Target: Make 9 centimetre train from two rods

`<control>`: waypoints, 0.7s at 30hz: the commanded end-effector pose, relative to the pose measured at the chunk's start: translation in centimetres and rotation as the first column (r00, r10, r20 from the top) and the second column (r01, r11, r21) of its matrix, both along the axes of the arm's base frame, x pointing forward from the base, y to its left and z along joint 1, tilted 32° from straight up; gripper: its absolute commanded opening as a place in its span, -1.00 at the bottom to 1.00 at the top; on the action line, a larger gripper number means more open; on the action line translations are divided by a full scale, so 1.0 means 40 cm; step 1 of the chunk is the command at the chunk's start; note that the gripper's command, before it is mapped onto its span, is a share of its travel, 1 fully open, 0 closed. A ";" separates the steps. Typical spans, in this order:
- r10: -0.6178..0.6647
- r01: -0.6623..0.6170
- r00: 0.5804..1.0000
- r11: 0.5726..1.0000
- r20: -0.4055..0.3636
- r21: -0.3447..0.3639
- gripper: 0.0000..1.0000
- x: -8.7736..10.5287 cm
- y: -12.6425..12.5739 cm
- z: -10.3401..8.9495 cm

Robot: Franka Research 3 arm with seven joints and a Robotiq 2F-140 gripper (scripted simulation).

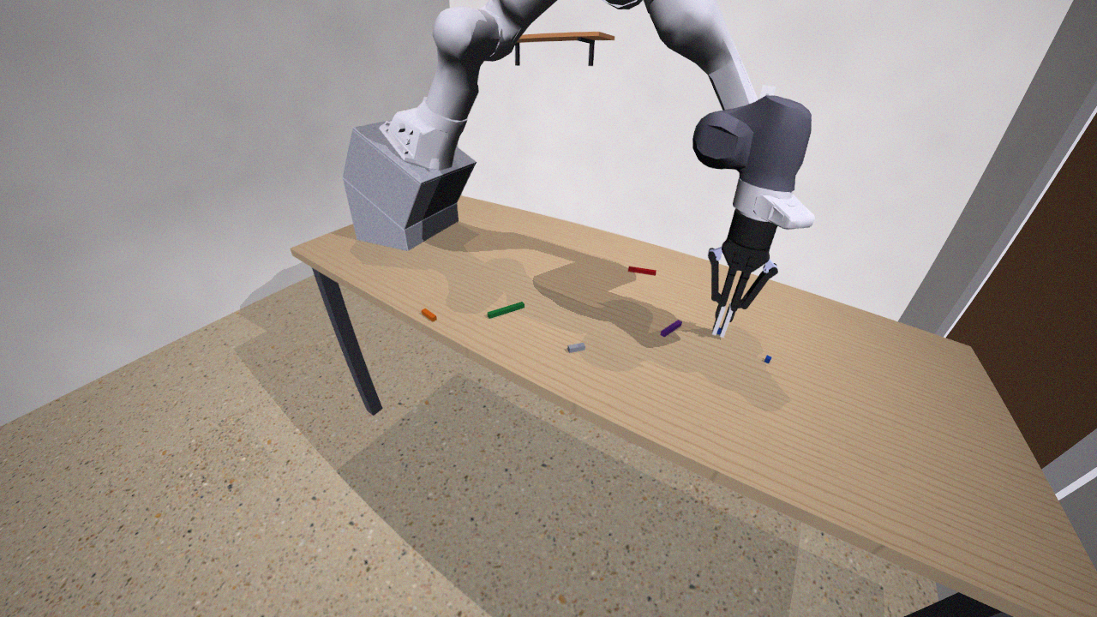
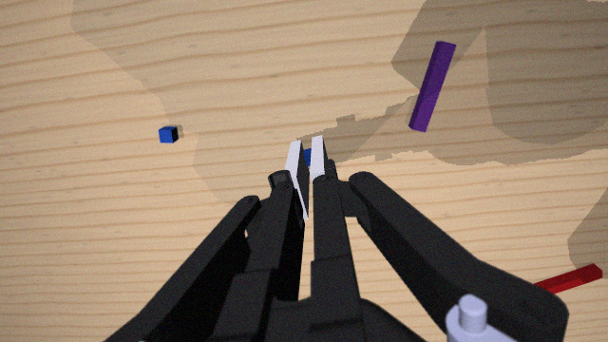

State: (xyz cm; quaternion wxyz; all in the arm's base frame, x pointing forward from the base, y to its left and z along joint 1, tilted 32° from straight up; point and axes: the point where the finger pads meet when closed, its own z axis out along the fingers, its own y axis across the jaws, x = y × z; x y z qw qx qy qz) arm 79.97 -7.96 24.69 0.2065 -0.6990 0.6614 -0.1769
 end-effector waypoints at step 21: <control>0.003 -0.003 1.000 1.000 0.004 -0.002 -0.75 0.008 -0.002 -0.007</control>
